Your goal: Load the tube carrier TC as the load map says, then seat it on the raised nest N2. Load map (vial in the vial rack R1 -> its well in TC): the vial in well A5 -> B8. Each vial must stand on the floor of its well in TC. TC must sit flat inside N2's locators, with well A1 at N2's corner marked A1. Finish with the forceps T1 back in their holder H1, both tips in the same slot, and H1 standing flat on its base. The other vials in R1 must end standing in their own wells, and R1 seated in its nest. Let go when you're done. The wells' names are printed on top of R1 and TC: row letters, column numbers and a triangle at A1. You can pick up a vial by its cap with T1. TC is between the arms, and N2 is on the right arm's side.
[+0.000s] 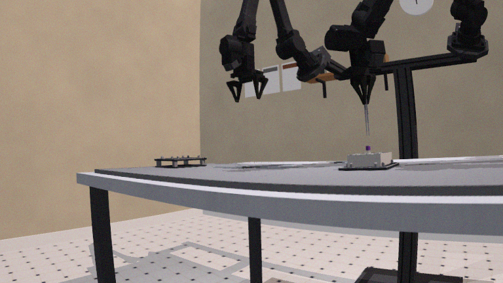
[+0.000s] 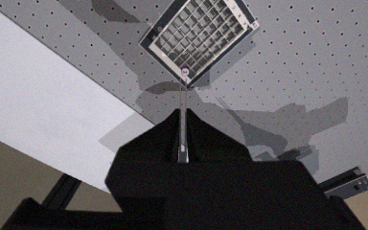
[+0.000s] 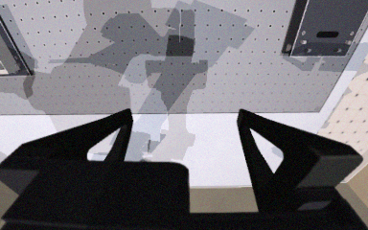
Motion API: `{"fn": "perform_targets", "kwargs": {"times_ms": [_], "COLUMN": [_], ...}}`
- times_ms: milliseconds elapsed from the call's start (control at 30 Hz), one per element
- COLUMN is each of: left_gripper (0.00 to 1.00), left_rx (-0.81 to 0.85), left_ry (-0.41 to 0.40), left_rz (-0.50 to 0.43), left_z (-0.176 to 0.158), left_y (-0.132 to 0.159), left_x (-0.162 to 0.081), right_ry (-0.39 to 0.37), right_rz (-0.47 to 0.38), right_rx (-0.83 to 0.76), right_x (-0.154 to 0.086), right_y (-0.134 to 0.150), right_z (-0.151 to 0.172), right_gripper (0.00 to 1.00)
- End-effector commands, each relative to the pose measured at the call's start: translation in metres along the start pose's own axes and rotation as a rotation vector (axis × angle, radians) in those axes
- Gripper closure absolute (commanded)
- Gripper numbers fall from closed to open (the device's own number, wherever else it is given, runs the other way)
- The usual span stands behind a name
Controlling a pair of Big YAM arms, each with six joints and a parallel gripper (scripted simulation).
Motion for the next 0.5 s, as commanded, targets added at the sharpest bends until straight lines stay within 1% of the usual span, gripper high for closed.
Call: {"fn": "perform_targets", "kwargs": {"times_ms": [0, 367, 467], "left_gripper": [0.93, 0.93, 0.93], "left_rx": [-0.020, -0.018, -0.012], "left_ry": [0.002, -0.001, -0.009], "left_rz": [-0.005, -0.004, -0.002], "left_z": [-0.0065, -0.0069, -0.0035], "left_y": [-0.0076, -0.0076, -0.0051], "left_x": [0.0004, 0.0020, 0.0065], "right_ry": [-0.004, -0.004, -0.004], "right_rz": [-0.017, -0.017, -0.017], "right_rx": [-0.013, -0.013, -0.013], "right_x": [-0.0029, -0.0029, -0.0029], "right_y": [-0.0068, -0.0068, -0.0068], "right_z": [0.0005, 0.0005, 0.0005], "right_gripper": [0.00, 0.00, 0.00]}}
Point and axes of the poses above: on each arm, the point where the finger pads meet when closed, its own x axis out along the fingers, its own z axis across the jaws, y = z × x, the point moved 6 cm from there along -x, back along the fingers, and after that the axes turned 15 degrees about x, right-handed, at the moved point
